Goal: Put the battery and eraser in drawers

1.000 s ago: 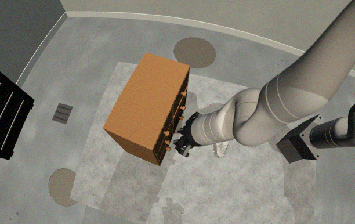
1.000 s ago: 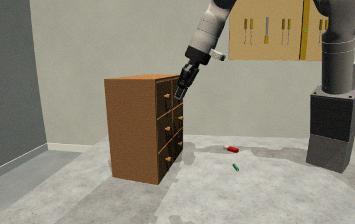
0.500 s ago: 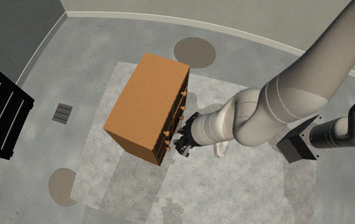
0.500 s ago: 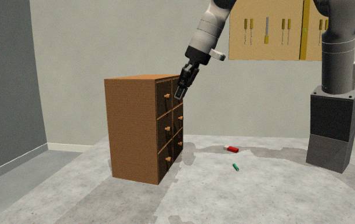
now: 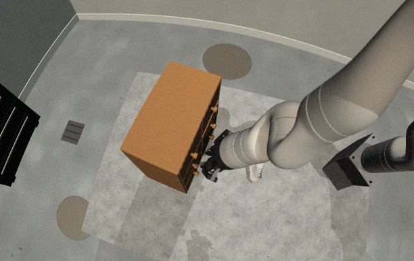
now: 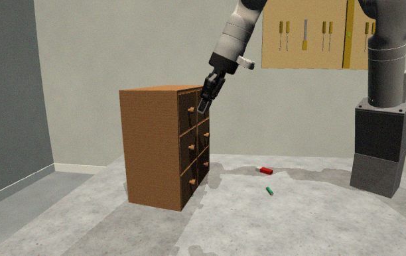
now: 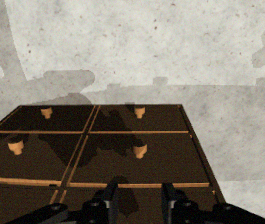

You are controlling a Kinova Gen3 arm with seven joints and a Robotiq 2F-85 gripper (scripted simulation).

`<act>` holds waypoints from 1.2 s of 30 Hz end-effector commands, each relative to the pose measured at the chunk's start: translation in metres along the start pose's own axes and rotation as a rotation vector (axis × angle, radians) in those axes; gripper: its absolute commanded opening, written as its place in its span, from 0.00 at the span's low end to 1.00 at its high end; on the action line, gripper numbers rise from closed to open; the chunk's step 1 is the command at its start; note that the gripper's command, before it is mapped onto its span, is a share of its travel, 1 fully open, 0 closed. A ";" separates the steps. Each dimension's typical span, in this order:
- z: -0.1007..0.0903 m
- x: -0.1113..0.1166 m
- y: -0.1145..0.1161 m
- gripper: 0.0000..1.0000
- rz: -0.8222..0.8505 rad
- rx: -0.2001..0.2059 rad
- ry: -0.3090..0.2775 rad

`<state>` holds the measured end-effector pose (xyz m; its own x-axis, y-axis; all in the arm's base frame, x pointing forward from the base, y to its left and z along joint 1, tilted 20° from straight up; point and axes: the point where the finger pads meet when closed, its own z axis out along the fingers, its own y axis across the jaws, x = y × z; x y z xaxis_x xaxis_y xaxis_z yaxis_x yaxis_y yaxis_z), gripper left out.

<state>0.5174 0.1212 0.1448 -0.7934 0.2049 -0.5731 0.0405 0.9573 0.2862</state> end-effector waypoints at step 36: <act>0.011 -0.026 0.000 0.33 0.002 0.000 -0.004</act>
<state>0.5448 0.1178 0.1502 -0.7921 0.2074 -0.5741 0.0425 0.9570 0.2871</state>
